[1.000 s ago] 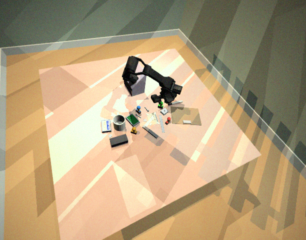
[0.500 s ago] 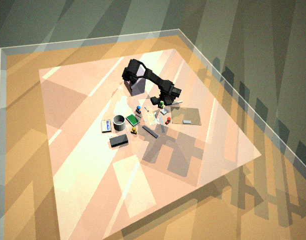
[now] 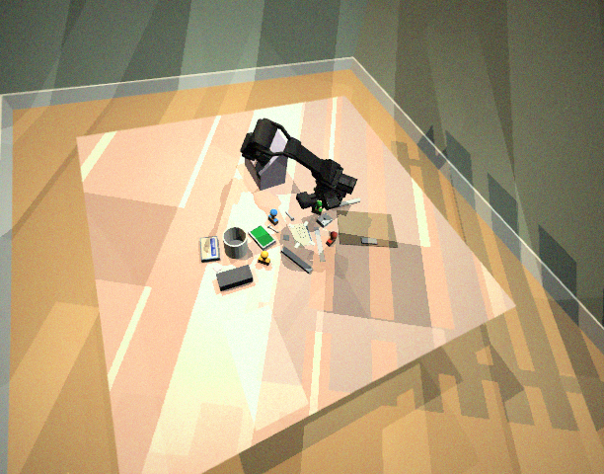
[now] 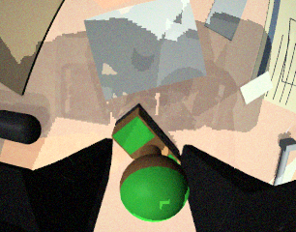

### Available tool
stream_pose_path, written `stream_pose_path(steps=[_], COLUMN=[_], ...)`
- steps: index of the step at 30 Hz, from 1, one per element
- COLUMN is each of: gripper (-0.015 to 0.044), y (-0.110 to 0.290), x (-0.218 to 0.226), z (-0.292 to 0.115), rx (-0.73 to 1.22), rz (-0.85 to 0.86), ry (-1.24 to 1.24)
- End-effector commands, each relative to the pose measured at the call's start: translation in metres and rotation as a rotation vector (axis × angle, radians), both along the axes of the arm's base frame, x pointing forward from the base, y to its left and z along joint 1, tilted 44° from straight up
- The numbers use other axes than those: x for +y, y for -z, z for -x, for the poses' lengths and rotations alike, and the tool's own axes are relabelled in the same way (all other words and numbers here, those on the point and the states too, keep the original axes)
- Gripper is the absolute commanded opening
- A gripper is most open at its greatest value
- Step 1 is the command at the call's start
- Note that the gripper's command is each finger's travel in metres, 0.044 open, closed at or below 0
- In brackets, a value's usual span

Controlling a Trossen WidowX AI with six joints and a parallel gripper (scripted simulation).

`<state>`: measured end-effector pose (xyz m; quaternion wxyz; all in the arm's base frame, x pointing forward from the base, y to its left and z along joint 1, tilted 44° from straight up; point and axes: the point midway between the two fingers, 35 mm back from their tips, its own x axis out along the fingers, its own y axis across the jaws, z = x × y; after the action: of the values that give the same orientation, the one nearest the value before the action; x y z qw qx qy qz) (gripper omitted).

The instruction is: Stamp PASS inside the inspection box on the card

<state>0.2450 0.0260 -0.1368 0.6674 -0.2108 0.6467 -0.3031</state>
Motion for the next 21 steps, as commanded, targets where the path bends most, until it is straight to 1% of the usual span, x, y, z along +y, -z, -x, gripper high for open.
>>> stream_pose_path(steps=[1, 12, 15, 21], gripper=[0.0156, 0.0083, 0.0004, 0.0000], y=[-0.0001, -0.0001, -0.0006, -0.0025], x=[0.0000, 0.0000, 0.0005, 0.0025], z=[-0.0001, -0.0001, -0.0002, -0.0006], rx=[0.000, 0.000, 0.000, 0.000], rz=[0.000, 0.000, 0.000, 0.000], ry=[0.000, 0.000, 0.000, 0.000])
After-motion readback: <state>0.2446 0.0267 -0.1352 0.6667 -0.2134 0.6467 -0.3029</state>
